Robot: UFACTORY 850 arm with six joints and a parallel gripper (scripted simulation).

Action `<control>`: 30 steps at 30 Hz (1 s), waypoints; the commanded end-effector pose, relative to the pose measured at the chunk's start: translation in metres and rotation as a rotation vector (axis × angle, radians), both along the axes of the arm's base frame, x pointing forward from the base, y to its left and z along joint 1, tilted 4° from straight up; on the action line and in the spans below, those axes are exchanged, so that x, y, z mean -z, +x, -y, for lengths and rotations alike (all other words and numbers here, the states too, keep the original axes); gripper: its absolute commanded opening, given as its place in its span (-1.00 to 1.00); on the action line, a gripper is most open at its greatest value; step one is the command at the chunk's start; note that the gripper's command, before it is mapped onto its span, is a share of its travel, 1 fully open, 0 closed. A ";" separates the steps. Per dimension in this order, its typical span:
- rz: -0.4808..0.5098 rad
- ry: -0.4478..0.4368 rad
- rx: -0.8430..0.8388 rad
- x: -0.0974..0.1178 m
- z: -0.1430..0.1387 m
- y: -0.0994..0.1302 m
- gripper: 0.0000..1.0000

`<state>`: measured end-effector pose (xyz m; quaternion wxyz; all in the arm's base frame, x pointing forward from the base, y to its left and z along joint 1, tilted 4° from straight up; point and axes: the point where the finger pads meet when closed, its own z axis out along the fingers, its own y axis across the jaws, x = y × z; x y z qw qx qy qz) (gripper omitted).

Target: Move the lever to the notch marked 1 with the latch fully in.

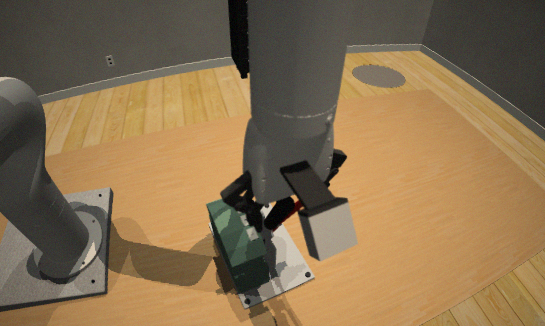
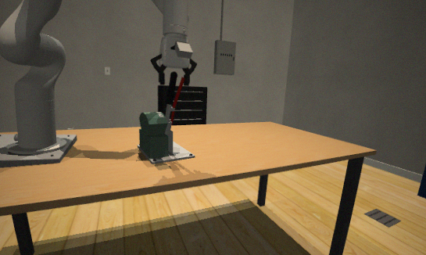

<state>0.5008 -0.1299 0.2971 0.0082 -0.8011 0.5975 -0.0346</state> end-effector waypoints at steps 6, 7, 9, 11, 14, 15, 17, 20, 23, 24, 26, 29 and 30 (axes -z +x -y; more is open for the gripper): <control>0.002 0.000 0.000 -0.001 0.000 0.001 1.00; 0.002 0.000 0.000 -0.001 0.000 0.001 1.00; 0.002 0.000 0.000 -0.001 0.000 0.001 1.00; 0.002 0.000 0.000 -0.001 0.000 0.001 1.00; 0.002 0.000 0.000 -0.001 0.000 0.001 1.00; 0.002 0.000 0.000 -0.001 0.000 0.001 1.00; 0.002 0.000 0.000 -0.001 0.000 0.001 1.00; 0.002 0.000 0.000 -0.001 0.000 0.001 1.00; 0.002 0.000 0.000 -0.001 0.000 0.001 1.00; 0.002 0.000 0.000 -0.001 0.000 0.001 1.00; 0.002 0.000 0.000 -0.002 0.000 0.001 1.00; 0.002 0.000 0.000 -0.005 0.000 0.000 1.00; 0.002 0.000 0.000 -0.006 0.000 0.000 1.00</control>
